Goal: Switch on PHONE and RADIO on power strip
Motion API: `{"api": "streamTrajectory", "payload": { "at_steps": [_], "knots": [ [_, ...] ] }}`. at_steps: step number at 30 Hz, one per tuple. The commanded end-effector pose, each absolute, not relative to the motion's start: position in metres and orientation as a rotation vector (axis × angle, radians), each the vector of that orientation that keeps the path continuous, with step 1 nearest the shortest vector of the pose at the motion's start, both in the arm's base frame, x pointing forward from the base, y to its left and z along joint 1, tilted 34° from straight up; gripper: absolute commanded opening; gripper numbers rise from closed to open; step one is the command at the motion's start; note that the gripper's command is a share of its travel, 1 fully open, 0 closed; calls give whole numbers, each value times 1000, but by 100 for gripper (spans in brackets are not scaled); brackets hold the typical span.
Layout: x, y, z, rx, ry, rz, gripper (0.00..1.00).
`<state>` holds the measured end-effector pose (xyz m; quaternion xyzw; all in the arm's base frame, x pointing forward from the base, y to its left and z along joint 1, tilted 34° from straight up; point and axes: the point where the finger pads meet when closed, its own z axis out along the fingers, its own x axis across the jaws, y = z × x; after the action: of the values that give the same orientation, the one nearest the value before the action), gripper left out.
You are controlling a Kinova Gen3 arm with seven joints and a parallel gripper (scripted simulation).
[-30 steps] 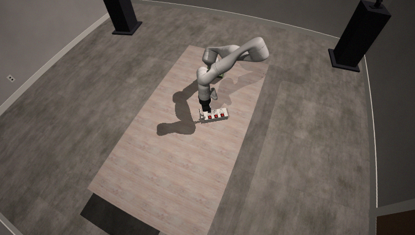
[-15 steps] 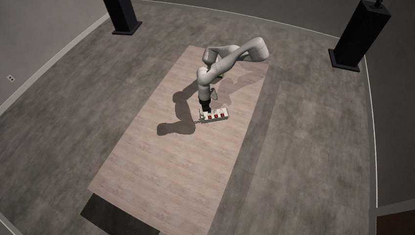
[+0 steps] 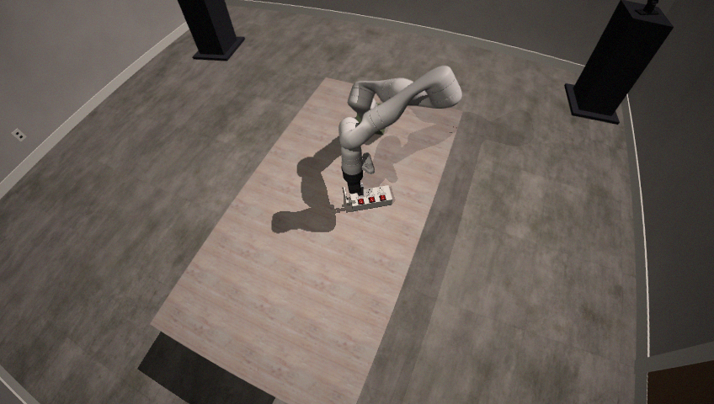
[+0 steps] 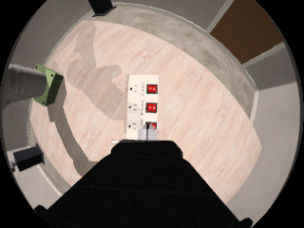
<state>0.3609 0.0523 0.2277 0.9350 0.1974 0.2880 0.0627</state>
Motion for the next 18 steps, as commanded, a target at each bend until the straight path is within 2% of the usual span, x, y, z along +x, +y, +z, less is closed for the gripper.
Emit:
{"api": "streamTrajectory", "payload": {
  "at_steps": [1,18],
  "knots": [
    [362,51,226,2827,592,870,0],
    [374,52,210,2827,592,870,0]
  ]
}}
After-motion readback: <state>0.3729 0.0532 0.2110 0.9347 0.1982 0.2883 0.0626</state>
